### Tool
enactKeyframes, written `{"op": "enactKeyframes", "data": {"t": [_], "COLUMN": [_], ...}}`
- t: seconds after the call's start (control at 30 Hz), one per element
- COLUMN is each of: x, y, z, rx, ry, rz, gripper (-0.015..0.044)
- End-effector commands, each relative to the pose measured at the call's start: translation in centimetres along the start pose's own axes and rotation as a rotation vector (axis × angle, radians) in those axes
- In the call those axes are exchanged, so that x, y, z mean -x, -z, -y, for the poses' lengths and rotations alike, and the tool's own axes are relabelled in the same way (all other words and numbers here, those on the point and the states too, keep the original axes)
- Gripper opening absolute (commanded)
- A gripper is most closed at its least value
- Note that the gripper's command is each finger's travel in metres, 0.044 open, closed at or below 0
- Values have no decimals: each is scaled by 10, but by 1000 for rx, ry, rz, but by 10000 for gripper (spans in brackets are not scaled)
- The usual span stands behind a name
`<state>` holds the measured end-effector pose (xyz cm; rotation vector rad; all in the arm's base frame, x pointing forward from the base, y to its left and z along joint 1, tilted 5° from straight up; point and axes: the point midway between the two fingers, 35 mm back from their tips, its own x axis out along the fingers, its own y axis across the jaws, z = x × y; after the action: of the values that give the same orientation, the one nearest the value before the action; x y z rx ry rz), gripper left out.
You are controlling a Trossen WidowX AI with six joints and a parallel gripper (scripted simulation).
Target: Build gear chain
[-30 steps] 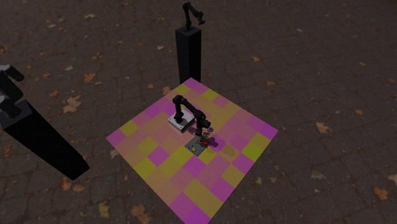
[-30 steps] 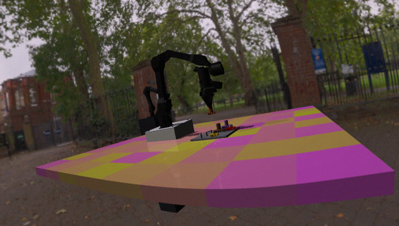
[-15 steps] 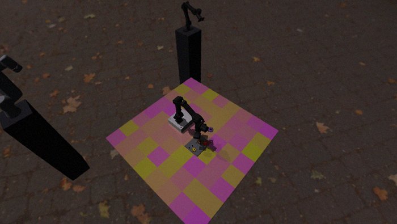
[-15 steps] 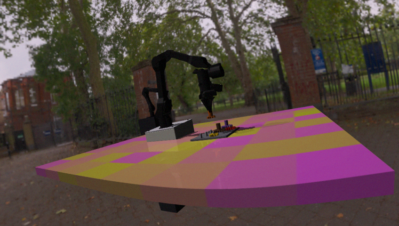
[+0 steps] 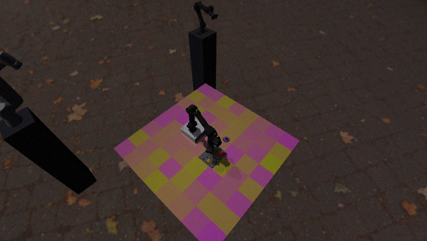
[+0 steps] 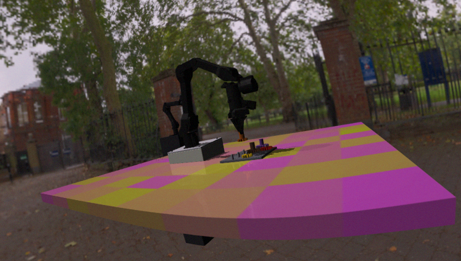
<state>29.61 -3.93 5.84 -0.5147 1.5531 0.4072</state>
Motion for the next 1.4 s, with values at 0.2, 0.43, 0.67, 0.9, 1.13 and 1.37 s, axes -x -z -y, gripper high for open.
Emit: {"op": "enactKeyframes", "data": {"t": [0.2, 0.43, 0.67, 0.9, 1.13, 1.37], "x": [-3, -3, -3, -3, -3, -5], "y": [5, 5, 5, 5, 5, 5], "z": [9, 9, 9, 9, 9, 9], "rx": [6, 65, 253, 452, 478, 534], "ry": [4, 4, 3, 3, 3, 3], "rz": [-2, -3, -3, -3, -3, -3], "gripper": [0, 0, 0, 0, 0, 0]}}
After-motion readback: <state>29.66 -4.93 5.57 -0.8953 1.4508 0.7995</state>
